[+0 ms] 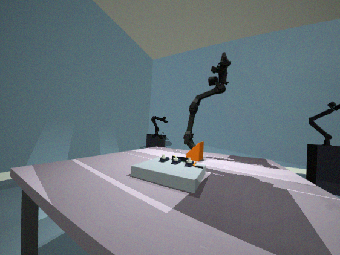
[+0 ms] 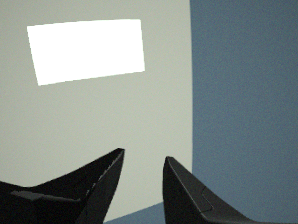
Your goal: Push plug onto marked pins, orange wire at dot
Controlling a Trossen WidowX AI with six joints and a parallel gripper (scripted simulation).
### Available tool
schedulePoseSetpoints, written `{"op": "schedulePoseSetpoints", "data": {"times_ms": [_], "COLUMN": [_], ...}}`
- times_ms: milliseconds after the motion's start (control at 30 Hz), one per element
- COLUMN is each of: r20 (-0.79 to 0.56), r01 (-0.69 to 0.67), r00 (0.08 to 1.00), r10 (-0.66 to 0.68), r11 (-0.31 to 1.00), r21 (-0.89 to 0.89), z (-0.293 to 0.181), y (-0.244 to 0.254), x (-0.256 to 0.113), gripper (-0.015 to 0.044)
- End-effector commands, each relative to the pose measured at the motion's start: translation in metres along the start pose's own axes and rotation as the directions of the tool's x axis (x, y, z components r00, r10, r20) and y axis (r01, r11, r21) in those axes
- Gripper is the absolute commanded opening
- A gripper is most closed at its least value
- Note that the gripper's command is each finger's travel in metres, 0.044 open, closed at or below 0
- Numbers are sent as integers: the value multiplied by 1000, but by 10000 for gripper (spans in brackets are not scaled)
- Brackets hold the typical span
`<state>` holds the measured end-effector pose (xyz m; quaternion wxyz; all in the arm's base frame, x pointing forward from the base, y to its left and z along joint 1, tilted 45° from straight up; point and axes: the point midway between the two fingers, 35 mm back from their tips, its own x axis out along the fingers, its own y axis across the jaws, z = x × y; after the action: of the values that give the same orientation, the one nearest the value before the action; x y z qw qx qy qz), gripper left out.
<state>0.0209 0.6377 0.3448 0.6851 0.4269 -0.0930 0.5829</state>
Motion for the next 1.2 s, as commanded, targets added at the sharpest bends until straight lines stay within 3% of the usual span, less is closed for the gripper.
{"op": "schedulePoseSetpoints", "data": {"times_ms": [0,600,1167], "r20": [2,33,104], "r01": [39,234,423], "r00": [999,971,888], "r10": [-39,-239,-449], "r11": [997,903,706], "r21": [-74,-361,-568], "z": [32,184,338], "y": [-31,-152,-234], "x": [15,30,-28], "gripper": [115,115,115]}}
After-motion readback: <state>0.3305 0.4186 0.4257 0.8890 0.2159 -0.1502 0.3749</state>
